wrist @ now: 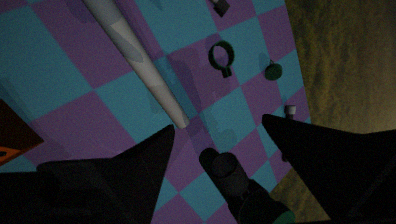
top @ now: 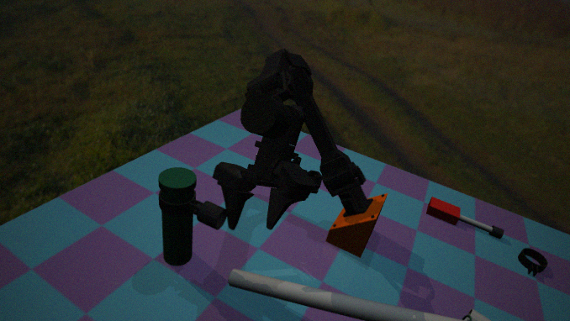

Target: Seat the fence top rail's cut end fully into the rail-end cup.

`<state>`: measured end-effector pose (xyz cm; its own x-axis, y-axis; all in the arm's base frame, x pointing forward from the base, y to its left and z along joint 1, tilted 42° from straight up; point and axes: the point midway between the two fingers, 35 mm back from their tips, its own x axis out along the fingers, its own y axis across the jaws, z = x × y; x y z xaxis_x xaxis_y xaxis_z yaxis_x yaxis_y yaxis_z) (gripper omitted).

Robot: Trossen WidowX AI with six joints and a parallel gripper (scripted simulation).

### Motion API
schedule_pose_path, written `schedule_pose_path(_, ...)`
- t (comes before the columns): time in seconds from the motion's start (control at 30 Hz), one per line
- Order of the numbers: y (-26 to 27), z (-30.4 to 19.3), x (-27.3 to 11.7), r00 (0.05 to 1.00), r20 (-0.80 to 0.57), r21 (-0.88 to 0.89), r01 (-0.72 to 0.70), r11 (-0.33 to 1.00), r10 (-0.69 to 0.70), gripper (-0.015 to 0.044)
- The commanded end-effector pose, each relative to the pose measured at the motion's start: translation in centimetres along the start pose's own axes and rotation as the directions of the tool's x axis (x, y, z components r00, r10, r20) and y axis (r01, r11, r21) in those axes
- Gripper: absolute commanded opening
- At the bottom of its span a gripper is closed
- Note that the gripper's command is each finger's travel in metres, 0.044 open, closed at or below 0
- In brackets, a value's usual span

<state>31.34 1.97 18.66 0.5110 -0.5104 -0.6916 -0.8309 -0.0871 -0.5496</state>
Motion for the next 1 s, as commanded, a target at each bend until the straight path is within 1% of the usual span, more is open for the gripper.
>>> schedule_pose_path(0.0, 0.2, 3.3, -2.3, 1.000, -0.031, 0.452, 0.009, 0.892, 0.006, 0.0440)
schedule_pose_path(0.1, 0.5, 4.7, -3.3, 0.999, -0.047, 0.616, 0.029, 0.787, 0.000, 0.0440)
schedule_pose_path(0.13, 0.7, 5.1, -3.7, 0.999, -0.052, 0.645, 0.036, 0.764, -0.003, 0.0440)
schedule_pose_path(0.2, 0.8, 5.9, -4.3, 0.998, -0.061, 0.682, 0.050, 0.730, -0.012, 0.0440)
schedule_pose_path(0.37, 1.2, 7.0, -5.3, 0.997, -0.075, 0.799, 0.078, 0.596, -0.030, 0.0440)
schedule_pose_path(0.53, 1.5, 8.2, -6.5, 0.994, -0.090, 0.889, 0.104, 0.446, -0.054, 0.0440)
schedule_pose_path(0.73, 1.8, 9.1, -7.4, 0.992, -0.101, 0.966, 0.117, 0.232, -0.077, 0.0440)
schedule_pose_path(0.97, 1.8, 9.1, -7.5, 0.992, -0.102, 0.967, 0.117, 0.224, -0.078, 0.0440)
